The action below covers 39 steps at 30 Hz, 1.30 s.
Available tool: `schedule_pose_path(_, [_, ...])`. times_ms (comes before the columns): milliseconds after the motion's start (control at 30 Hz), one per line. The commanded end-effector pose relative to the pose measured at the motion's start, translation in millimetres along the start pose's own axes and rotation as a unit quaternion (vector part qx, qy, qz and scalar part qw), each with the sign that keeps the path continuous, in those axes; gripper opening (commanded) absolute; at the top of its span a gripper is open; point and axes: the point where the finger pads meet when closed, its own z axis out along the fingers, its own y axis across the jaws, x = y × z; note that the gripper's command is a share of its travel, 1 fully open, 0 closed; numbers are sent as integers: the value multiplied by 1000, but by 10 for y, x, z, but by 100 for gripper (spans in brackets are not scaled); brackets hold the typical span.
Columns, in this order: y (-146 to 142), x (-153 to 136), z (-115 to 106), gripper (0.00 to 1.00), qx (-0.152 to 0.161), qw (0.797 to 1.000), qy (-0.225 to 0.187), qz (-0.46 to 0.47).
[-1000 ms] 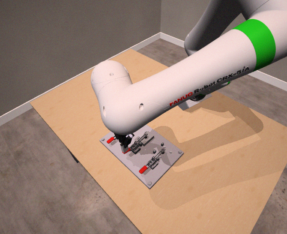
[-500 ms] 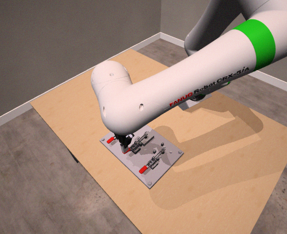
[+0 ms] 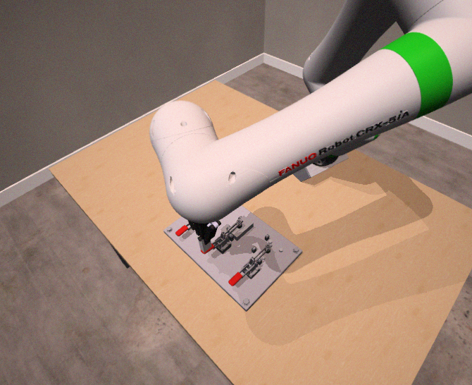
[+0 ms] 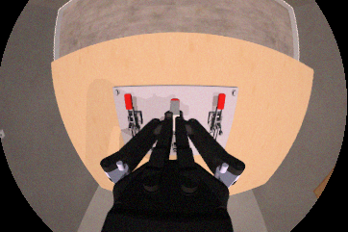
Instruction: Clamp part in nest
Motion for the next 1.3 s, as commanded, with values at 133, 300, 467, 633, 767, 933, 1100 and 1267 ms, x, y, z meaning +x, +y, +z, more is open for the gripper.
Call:
schedule_pose_path(133, [1,1,-2,0,0,1000,0,0])
schedule_pose_path(300, [1,1,6,0,0,1000,0,0])
schedule_pose_path(467, [1,1,18,0,0,1000,0,0])
schedule_pose_path(633, [1,1,18,0,0,1000,0,0])
schedule_pose_path(767, [1,1,18,0,0,1000,0,0])
schedule_pose_path(933, [1,1,22,0,0,1000,0,0])
schedule_pose_path(1100, [1,1,38,0,0,1000,0,0])
schedule_pose_path(1267, [1,1,38,0,0,1000,0,0])
